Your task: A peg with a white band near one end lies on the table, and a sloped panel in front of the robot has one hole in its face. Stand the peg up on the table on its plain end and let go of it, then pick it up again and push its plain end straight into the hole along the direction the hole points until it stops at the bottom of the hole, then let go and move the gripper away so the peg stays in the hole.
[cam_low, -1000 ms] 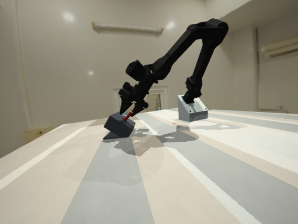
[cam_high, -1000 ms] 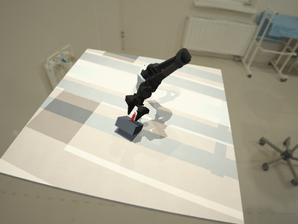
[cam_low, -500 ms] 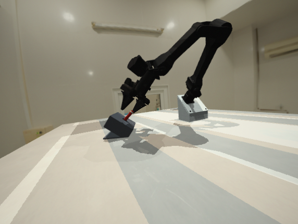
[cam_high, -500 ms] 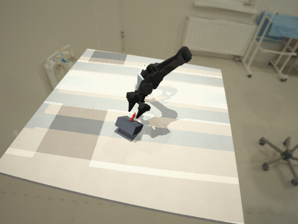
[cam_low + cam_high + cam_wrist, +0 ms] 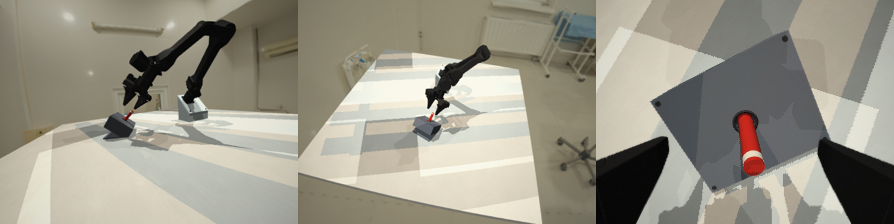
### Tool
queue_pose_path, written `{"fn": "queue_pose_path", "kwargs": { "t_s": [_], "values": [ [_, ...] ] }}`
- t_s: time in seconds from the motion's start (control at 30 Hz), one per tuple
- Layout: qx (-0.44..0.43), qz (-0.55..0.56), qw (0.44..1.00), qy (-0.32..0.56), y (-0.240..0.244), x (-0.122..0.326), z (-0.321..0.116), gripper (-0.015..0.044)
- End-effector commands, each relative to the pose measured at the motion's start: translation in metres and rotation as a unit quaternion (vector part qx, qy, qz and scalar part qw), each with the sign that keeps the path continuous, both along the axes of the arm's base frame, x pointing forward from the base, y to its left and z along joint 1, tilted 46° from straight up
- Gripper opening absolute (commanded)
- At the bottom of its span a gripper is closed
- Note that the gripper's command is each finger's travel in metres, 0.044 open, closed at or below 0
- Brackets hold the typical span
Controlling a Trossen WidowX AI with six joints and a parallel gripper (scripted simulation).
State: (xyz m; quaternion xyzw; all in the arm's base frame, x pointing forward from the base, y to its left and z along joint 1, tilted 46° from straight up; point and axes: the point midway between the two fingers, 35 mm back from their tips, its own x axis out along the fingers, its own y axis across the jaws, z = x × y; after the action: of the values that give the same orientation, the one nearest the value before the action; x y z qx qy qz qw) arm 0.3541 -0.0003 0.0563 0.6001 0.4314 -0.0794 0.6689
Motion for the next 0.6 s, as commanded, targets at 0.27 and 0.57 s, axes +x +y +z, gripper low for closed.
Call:
{"fn": "queue_pose_path", "kwargs": {
  "t_s": [0.27,0.57],
  "values": [
    [0.0,0.002,1.0,0.0,-0.007,-0.01,0.011,0.044],
    [0.0,0.001,1.0,0.0,-0.014,-0.018,0.02,0.044]
  ]
}}
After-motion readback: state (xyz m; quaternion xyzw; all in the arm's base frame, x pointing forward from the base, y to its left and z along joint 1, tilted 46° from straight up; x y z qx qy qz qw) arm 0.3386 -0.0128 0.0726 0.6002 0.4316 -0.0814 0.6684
